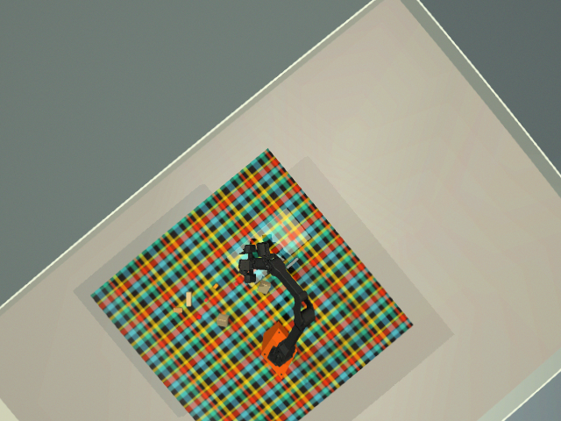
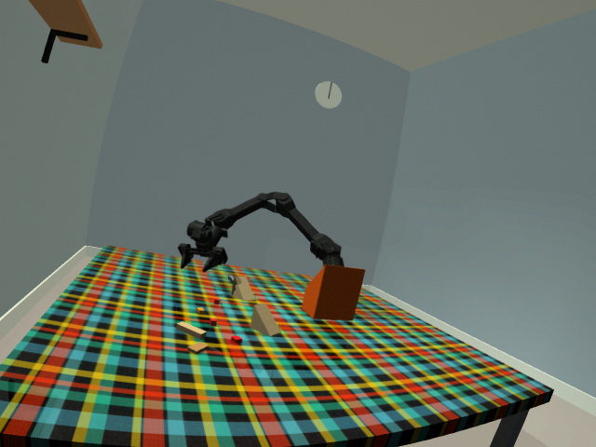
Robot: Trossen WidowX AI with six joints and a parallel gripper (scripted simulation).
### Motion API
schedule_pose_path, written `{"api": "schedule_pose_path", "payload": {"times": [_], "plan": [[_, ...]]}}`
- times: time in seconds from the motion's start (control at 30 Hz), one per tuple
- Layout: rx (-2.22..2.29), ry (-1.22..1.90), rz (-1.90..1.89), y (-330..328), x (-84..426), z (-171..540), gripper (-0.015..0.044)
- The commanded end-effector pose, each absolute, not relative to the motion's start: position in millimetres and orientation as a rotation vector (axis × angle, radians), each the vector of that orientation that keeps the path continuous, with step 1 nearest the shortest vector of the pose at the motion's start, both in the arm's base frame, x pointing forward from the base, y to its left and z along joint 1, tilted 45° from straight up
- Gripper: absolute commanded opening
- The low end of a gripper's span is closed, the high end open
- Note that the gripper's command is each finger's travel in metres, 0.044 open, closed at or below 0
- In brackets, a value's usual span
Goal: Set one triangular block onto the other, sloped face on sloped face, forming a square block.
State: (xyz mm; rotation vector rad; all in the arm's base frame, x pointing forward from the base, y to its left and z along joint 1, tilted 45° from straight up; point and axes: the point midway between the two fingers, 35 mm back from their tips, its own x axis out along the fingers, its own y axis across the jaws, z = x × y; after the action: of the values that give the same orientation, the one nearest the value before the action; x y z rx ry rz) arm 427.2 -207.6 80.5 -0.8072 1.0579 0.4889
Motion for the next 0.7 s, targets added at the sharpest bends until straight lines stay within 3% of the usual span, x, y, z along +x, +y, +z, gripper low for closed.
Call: {"api": "schedule_pose_path", "payload": {"times": [0.0, 0.43, 0.67], "plan": [[-0.909, 1.163, 0.75, -154.2, 424.2, 31.0, 0.044], [-1.283, 1.375, 1.767, -8.8, 343.6, -86.1, 0.044], [-1.3, 1.379, 1.824, -3.7, 337.8, -89.8, 0.044]]}}
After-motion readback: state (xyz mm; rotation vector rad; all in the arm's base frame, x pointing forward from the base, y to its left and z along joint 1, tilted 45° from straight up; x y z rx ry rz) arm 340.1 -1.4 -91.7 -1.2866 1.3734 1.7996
